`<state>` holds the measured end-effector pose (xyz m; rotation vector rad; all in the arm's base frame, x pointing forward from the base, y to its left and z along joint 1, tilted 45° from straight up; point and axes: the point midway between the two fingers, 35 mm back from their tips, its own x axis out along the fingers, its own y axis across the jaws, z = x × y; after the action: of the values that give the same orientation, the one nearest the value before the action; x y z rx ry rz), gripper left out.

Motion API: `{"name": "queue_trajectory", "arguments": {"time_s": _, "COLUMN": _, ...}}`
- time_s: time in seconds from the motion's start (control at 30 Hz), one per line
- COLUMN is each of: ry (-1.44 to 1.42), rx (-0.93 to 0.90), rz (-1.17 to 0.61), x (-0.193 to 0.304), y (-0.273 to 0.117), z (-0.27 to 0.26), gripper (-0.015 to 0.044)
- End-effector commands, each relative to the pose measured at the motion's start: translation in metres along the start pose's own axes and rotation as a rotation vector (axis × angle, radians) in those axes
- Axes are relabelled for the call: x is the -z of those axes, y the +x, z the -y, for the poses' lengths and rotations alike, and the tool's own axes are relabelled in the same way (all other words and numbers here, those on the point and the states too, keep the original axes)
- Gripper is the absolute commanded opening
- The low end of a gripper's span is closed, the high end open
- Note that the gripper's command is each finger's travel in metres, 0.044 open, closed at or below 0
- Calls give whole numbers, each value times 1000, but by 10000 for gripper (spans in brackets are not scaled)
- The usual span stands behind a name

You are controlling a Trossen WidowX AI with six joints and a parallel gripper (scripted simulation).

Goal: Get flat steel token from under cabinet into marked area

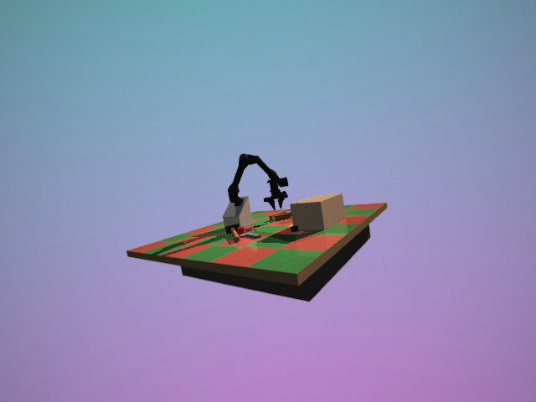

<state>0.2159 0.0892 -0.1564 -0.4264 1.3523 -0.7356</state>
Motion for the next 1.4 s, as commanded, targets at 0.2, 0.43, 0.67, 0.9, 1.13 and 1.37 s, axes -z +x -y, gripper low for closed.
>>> {"name": "queue_trajectory", "arguments": {"time_s": 0.2, "ry": -86, "rx": -1, "rz": -2, "x": 0, "y": 0, "z": 0, "gripper": 270}}
{"name": "queue_trajectory", "arguments": {"time_s": 0.43, "ry": -141, "rx": -1, "rz": -2, "x": 0, "y": 0, "z": 0, "gripper": 270}}
{"name": "queue_trajectory", "arguments": {"time_s": 0.67, "ry": -196, "rx": -1, "rz": -2, "x": 0, "y": 0, "z": 0, "gripper": 270}}
{"name": "queue_trajectory", "arguments": {"time_s": 0.9, "ry": -251, "rx": -1, "rz": -2, "x": 0, "y": 0, "z": 0, "gripper": 270}}
{"name": "queue_trajectory", "arguments": {"time_s": 1.13, "ry": -306, "rx": -1, "rz": -2, "x": 0, "y": 0, "z": 0, "gripper": 270}}
{"name": "queue_trajectory", "arguments": {"time_s": 1.37, "ry": -361, "rx": -1, "rz": -2, "x": 0, "y": 0, "z": 0, "gripper": 270}}
